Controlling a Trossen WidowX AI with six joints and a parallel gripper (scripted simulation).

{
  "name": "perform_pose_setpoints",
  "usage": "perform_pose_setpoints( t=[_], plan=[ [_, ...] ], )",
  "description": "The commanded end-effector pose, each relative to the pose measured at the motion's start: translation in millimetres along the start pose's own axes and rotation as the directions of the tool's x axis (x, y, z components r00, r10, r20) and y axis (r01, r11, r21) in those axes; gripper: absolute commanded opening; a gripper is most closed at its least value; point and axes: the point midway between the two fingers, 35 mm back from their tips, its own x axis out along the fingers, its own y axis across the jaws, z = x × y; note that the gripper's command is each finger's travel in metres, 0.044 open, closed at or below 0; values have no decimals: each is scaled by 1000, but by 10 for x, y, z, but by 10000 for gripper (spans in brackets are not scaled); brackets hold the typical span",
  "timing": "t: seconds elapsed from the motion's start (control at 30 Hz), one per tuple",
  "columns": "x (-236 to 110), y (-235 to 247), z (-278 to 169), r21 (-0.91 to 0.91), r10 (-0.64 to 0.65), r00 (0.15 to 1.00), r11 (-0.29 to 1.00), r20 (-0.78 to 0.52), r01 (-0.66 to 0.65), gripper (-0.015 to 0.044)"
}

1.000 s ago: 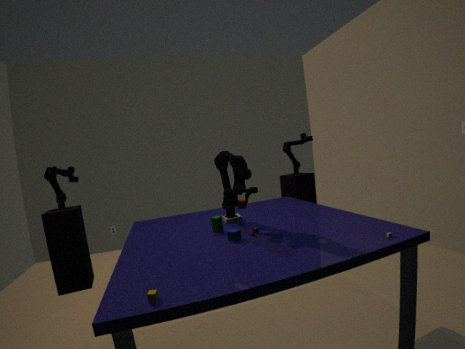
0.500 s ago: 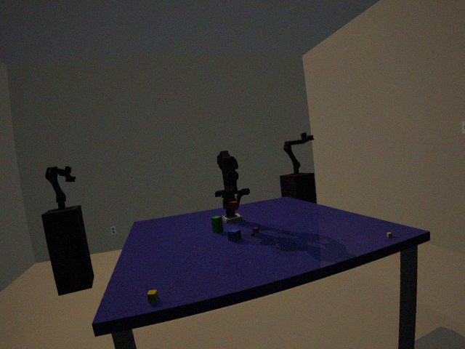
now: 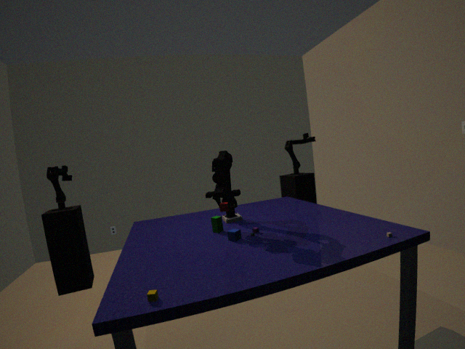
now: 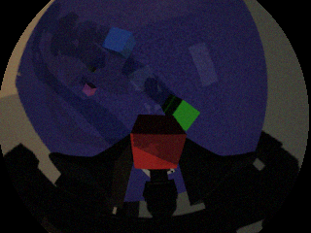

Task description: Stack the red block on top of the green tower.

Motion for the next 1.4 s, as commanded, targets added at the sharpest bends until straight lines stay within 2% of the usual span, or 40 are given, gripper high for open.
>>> perform_pose_setpoints(
  t=[0.0,0.4,0.63,0.9,1.37],
  plan=[
    [-2,-113,31,-3,3,1000,1000,2,-3,0],
    [-8,-523,69,-4,0,1000,1000,6,0,0],
    [54,-529,68,-4,0,1000,1000,6,0,0],
    [312,-528,68,-4,0,1000,1000,6,0,0],
    [319,-528,67,-4,0,1000,1000,6,0,0]
  ],
)
